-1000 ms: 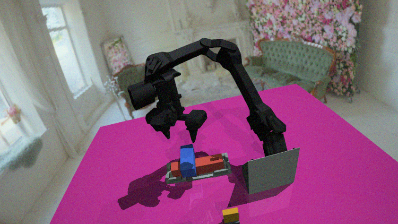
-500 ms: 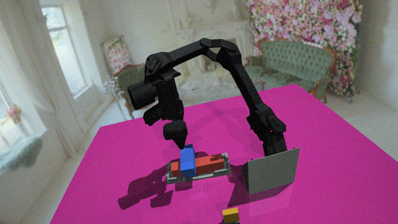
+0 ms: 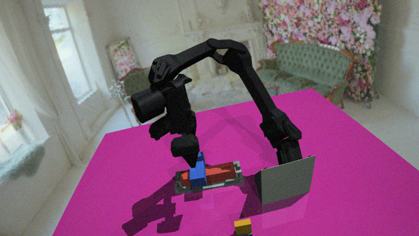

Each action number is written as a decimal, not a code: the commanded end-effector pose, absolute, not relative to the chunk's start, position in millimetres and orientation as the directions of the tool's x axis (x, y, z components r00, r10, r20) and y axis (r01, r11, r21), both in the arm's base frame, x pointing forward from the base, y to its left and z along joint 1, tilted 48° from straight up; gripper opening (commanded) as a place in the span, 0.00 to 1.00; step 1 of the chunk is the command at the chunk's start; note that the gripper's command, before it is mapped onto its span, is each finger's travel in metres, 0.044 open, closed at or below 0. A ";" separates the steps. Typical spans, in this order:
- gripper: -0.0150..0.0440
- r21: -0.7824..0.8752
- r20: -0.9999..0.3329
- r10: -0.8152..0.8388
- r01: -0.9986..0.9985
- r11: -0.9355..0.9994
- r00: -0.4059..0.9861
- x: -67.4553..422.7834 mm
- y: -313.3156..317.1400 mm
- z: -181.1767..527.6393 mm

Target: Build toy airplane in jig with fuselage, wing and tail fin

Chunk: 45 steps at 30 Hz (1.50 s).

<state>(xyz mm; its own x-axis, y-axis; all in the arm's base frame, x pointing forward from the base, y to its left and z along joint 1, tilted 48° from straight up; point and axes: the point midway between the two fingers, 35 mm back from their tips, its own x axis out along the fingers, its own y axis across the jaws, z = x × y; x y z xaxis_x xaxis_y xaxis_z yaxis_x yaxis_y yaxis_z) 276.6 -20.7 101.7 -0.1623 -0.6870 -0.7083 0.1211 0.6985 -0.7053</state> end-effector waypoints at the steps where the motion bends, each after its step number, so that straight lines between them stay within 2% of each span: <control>1: 1.00 -0.698 -0.715 -0.679 0.113 0.707 -0.166 273.2 4.2 78.4; 6: 1.00 -0.694 -0.718 -0.675 0.102 0.713 -0.169 253.2 60.8 25.1; 15: 1.00 -0.727 -0.686 -0.708 0.188 0.660 -0.168 208.7 116.9 -37.9; 21: 1.00 -0.727 -0.686 -0.708 0.188 0.660 -0.168 208.5 115.3 -39.7; 26: 1.00 -0.727 -0.686 -0.708 0.189 0.660 -0.167 199.9 78.0 -75.4; 45: 1.00 -0.728 -0.686 -0.709 0.189 0.659 -0.167 195.4 55.9 -97.1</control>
